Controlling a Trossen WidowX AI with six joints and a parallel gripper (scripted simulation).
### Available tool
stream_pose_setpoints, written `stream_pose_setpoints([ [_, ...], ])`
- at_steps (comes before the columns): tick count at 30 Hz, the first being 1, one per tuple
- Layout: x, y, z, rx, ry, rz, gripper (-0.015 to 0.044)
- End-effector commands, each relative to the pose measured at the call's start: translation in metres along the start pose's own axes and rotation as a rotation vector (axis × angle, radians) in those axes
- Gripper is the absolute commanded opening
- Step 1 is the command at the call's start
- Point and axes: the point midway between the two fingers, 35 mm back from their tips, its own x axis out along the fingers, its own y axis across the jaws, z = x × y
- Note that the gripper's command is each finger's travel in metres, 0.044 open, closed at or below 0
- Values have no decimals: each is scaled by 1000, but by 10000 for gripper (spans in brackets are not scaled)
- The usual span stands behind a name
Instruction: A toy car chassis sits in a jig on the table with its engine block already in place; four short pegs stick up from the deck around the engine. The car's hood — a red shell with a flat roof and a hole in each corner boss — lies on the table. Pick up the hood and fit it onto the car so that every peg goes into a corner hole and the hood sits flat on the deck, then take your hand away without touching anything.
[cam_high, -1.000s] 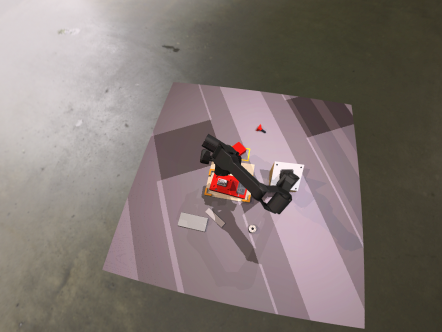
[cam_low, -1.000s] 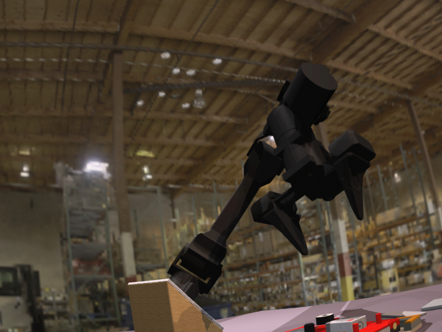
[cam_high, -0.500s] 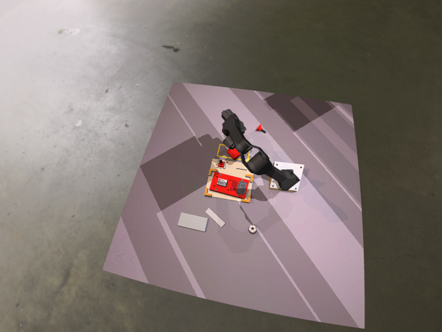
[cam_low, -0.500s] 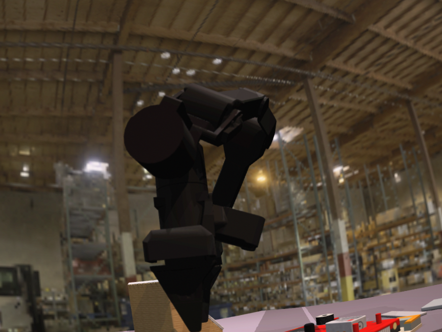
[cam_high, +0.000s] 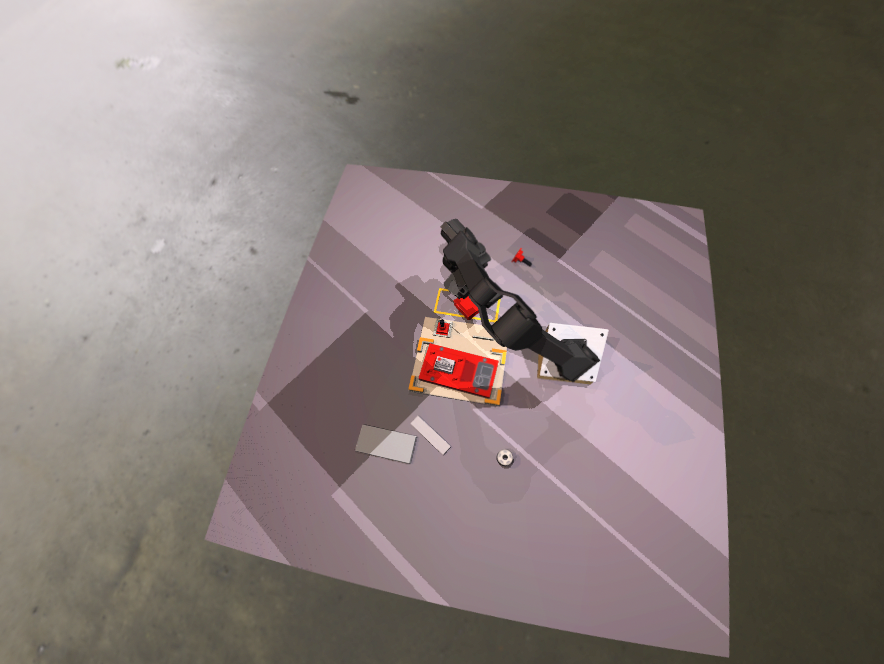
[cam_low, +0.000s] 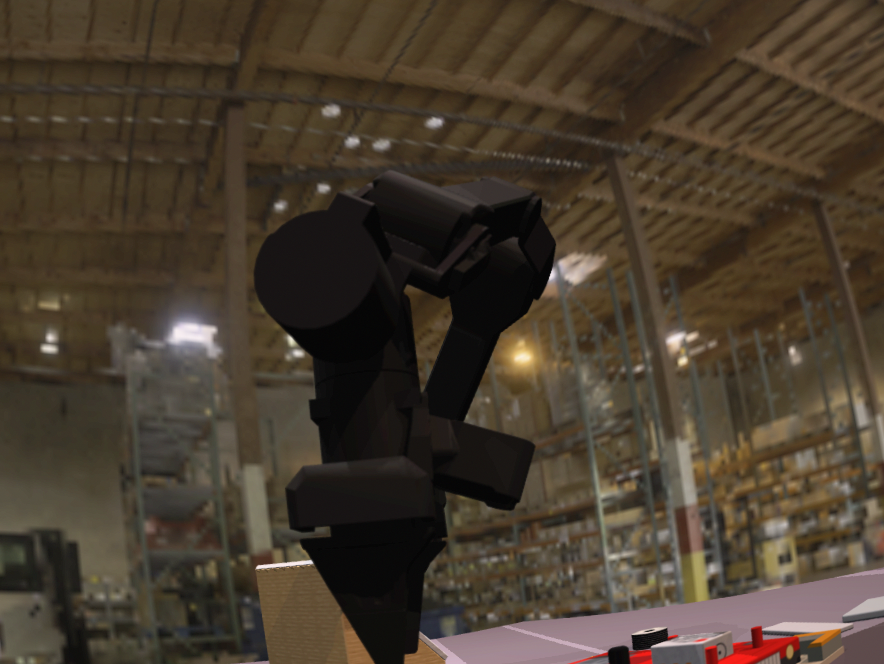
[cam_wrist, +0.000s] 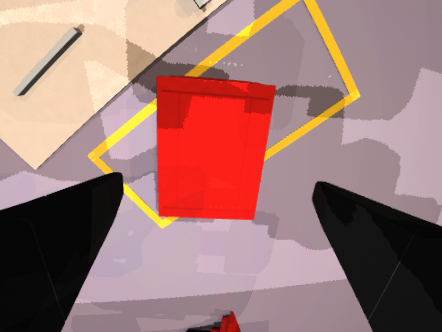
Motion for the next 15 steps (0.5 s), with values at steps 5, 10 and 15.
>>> stream_pose_setpoints([
  [5,10,1,-1,12,-4,7,440],
  [10,14,1,-2,12,-4,7,440],
  [15,19,1,-2,12,-4,7,440],
])
